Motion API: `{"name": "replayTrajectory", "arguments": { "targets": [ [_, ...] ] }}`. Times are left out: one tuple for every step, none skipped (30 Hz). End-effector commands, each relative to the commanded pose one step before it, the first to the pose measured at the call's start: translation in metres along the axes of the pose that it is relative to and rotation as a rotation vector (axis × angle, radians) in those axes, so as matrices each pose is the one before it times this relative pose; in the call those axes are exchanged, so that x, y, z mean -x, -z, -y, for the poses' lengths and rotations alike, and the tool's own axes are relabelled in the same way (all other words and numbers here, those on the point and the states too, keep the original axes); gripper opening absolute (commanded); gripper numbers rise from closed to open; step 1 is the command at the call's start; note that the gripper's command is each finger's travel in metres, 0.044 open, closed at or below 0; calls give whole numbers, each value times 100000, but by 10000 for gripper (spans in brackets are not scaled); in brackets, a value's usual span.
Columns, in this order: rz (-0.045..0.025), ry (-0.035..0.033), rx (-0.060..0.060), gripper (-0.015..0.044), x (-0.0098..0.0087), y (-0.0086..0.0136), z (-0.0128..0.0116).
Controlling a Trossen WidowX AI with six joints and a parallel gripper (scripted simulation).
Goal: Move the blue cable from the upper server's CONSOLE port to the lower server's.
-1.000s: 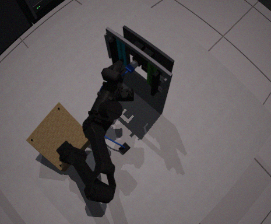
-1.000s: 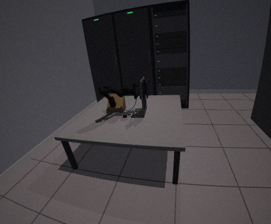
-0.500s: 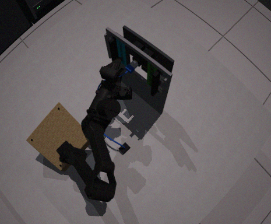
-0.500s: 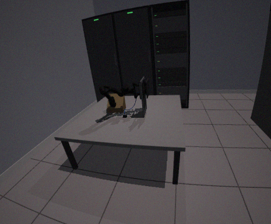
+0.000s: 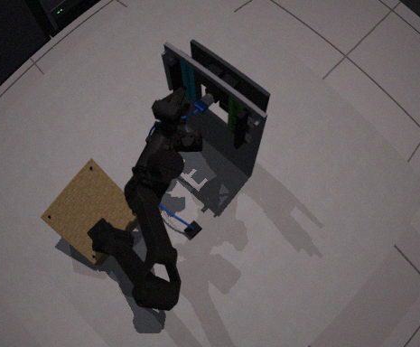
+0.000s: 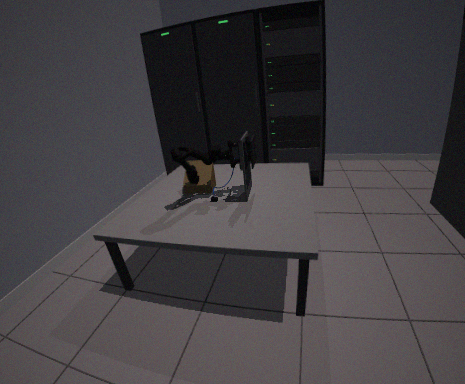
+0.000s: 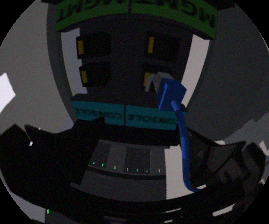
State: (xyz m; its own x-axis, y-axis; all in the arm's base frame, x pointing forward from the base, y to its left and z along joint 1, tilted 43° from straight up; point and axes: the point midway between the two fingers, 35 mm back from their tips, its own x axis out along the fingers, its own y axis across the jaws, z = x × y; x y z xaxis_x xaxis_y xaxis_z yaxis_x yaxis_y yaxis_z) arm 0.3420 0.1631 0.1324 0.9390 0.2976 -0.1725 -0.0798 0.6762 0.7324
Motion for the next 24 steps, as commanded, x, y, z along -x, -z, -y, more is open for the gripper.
{"name": "replayTrajectory", "arguments": {
  "targets": [
    [-215, 495, -420, 440, -106, 333, 11],
    [0, -1, -5, 440, -16, 55, -37],
    [0, -1, -3, 440, -10, 33, -23],
    [0, -1, -4, 440, -17, 54, -37],
    [0, -1, -3, 440, -10, 33, -22],
    [0, -1, -5, 440, -16, 56, -36],
    [0, -1, -3, 440, -10, 34, -22],
    [0, -1, -5, 440, -16, 55, -37],
    [0, -1, -3, 440, -10, 33, -22],
    [0, -1, -5, 440, -16, 56, -37],
    [0, -1, -3, 440, -10, 34, -23],
    [0, -1, -4, 440, -17, 54, -38],
    [0, -1, -3, 440, -10, 33, -22],
    [0, -1, -4, 440, -17, 54, -37],
    [0, -1, -3, 440, -10, 33, -23],
    [0, -1, -4, 440, -17, 51, -37],
    [0, -1, -3, 440, -10, 31, -22],
    [0, -1, -4, 440, -17, 51, -36],
    [0, -1, -3, 440, -11, 31, -22],
    [0, -1, -4, 440, -18, 50, -36],
    [0, -1, -3, 440, -11, 30, -22],
    [0, -1, -4, 440, -17, 51, -35],
    [0, -1, -3, 440, -11, 32, -21],
    [0, -1, -4, 440, -18, 48, -36]
  ]
}}
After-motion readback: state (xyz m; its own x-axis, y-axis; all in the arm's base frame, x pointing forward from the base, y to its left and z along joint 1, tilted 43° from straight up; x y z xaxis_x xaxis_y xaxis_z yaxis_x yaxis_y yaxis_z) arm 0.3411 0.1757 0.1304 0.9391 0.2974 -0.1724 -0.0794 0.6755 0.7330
